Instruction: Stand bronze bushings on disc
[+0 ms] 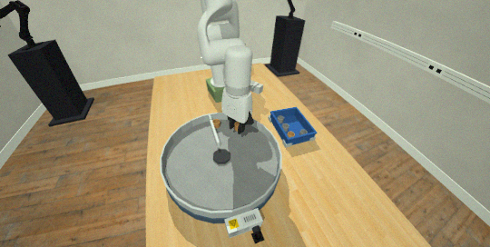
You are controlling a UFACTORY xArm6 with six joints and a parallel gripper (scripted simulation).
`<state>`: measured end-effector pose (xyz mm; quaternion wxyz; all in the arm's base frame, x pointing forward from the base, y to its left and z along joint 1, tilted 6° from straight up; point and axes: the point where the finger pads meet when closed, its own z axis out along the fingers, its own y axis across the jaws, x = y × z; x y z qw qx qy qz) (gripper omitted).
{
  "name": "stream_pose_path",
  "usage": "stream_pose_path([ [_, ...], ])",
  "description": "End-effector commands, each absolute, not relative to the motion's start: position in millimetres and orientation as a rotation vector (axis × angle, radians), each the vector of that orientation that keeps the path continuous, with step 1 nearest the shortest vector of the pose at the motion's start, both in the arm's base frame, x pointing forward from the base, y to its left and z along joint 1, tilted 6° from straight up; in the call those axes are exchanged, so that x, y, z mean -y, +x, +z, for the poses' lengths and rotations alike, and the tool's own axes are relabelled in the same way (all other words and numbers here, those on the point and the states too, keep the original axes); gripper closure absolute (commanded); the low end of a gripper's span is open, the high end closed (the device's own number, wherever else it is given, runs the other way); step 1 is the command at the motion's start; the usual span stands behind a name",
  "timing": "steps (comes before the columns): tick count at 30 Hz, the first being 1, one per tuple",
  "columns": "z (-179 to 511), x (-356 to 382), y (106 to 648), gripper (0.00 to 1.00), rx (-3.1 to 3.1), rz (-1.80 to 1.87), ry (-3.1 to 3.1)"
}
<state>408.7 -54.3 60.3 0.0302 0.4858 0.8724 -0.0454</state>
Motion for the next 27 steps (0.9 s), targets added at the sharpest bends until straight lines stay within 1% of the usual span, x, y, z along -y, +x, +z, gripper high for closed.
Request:
stream_pose_path([
  [1, 48.3, 56.4, 410.4, 1.0, -2.687, -0.138, 1.496],
  [27, 39.3, 57.4, 410.5, 1.0, -2.687, -0.138, 1.496],
])
